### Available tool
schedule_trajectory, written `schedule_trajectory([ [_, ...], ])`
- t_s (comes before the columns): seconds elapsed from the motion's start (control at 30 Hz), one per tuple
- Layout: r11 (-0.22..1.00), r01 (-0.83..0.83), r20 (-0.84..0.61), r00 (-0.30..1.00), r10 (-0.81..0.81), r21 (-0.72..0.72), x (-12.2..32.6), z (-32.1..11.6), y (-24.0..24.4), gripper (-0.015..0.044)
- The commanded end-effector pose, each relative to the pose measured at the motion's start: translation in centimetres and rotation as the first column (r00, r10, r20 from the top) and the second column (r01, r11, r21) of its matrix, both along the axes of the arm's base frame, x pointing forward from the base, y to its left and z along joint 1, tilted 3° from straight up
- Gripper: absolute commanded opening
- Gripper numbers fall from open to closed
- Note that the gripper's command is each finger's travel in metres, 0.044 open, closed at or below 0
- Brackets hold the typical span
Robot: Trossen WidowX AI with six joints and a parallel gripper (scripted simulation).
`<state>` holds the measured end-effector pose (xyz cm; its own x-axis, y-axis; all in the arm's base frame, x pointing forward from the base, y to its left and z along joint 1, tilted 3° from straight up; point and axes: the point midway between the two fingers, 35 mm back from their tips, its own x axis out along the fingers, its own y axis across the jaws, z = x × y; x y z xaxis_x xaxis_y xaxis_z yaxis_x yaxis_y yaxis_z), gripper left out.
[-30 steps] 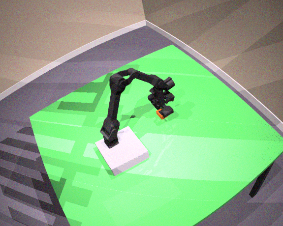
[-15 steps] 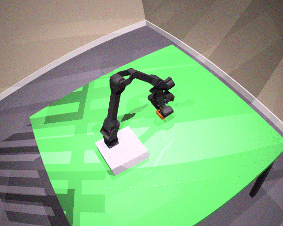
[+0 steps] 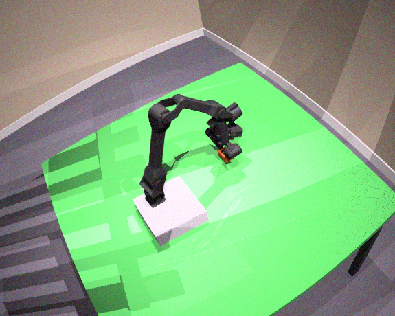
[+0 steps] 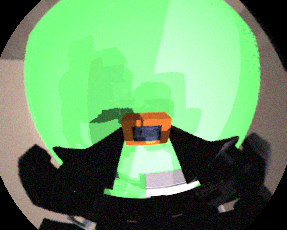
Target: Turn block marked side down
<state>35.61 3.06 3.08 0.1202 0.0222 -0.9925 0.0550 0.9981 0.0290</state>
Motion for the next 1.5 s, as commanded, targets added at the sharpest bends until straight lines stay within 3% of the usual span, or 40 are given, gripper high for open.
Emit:
schedule_trajectory([
  [0.0,1.000,0.004,0.043,0.999,-0.004,-0.008,-0.1,-0.3,0.0,0.0000],
  [0.97,0.999,0.028,0.493,0.870,-0.011,-0.027,-0.9,-0.7,0.0,0.0000],
  [1.47,0.999,0.034,0.606,0.796,-0.009,-0.031,0.3,-2.3,0.2,0.0000],
])
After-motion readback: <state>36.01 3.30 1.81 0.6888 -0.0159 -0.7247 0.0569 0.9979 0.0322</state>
